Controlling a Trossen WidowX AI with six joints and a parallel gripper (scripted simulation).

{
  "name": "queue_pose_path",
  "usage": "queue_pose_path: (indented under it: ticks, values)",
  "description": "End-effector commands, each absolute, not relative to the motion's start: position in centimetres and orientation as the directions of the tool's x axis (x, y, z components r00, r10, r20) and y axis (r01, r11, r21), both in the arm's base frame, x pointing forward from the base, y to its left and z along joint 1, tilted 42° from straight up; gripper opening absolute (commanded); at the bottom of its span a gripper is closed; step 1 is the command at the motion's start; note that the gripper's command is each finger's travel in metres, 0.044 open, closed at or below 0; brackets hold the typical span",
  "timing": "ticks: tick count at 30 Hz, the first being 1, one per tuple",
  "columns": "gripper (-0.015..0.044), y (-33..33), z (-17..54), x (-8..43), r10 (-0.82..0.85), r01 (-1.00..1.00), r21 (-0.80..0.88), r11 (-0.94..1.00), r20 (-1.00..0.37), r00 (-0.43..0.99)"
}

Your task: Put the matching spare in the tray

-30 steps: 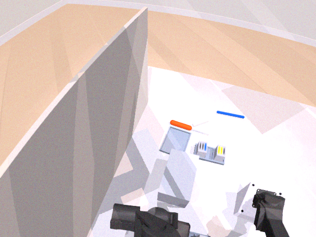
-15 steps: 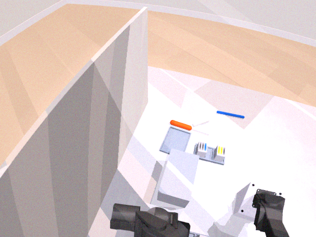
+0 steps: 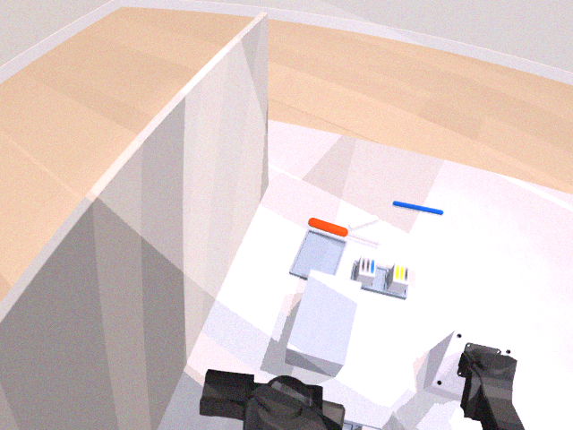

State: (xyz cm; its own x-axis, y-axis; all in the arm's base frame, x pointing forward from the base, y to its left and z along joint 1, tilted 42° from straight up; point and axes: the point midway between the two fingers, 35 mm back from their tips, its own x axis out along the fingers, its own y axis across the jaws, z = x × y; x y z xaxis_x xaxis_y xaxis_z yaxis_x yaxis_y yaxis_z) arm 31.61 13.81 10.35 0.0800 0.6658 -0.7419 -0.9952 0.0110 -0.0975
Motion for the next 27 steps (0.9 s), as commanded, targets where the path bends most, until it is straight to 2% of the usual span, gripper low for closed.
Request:
queue_pose_path:
  ticks: [1, 8, 14, 21, 25, 27]
  values:
    - [0.03, 13.76, 10.2, 31.57, 0.662, -0.996, -0.094, 0.014, -0.745, 0.079]
    - [0.03, 13.76, 10.2, 31.57, 0.662, -0.996, -0.094, 0.014, -0.745, 0.079]
    - [0.0143, 13.81, 10.35, 31.61, 0.666, -0.995, -0.097, 0.011, -0.742, 0.08]
    - [0.0096, 13.81, 10.35, 31.61, 0.666, -0.995, -0.097, 0.011, -0.742, 0.08]
    - [0.0, 13.81, 10.35, 31.61, 0.666, -0.995, -0.097, 0.011, -0.742, 0.08]
    - [0.0, 13.81, 10.35, 31.61, 0.666, -0.995, -0.097, 0.011, -0.742, 0.08]
